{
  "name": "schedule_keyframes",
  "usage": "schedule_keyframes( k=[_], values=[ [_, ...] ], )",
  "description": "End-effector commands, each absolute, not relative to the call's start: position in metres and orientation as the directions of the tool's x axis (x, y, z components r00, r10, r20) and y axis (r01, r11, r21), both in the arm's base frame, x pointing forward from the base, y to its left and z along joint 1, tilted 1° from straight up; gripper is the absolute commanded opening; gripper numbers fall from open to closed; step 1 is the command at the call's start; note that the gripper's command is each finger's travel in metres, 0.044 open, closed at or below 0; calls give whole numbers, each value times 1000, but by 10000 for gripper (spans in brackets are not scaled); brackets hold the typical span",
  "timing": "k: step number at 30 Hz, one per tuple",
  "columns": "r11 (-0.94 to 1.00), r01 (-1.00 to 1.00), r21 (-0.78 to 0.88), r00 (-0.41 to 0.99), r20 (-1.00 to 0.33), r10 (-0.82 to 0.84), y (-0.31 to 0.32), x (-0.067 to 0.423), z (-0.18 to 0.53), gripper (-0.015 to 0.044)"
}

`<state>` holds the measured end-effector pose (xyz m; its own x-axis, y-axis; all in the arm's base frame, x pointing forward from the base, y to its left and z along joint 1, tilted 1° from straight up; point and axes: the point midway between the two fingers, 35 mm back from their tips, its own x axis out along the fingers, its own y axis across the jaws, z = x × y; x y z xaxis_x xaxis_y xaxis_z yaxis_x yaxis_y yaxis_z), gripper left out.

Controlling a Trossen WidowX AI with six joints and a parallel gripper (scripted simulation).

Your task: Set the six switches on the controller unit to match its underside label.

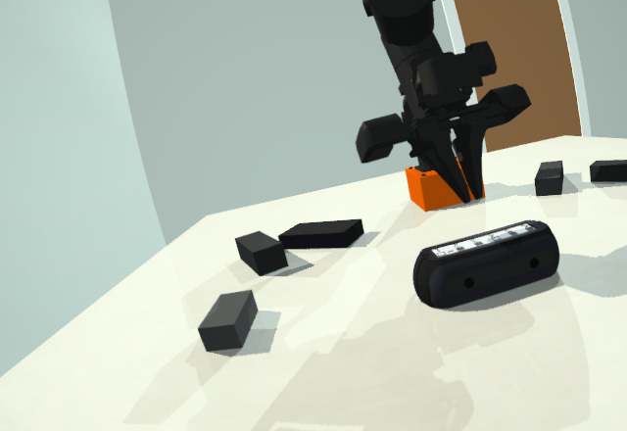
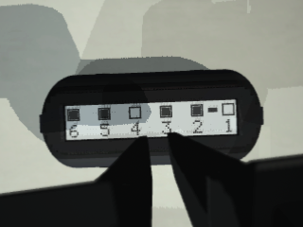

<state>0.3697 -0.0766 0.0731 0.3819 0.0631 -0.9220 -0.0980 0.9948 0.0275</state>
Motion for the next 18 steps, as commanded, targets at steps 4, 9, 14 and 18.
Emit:
schedule_keyframes(
  k=[4, 9, 14, 18],
  values=[
    [914, 380, 145, 291, -956, 31, -92, 380, 74, 210],
    [617, 772, 154, 193, -981, 3, -107, 386, 74, 341],
    [177, 980, 88, 93, -995, -22, -120, 390, 73, 440],
    [35, 997, 62, 63, -998, -28, -124, 391, 73, 440]
  ],
)
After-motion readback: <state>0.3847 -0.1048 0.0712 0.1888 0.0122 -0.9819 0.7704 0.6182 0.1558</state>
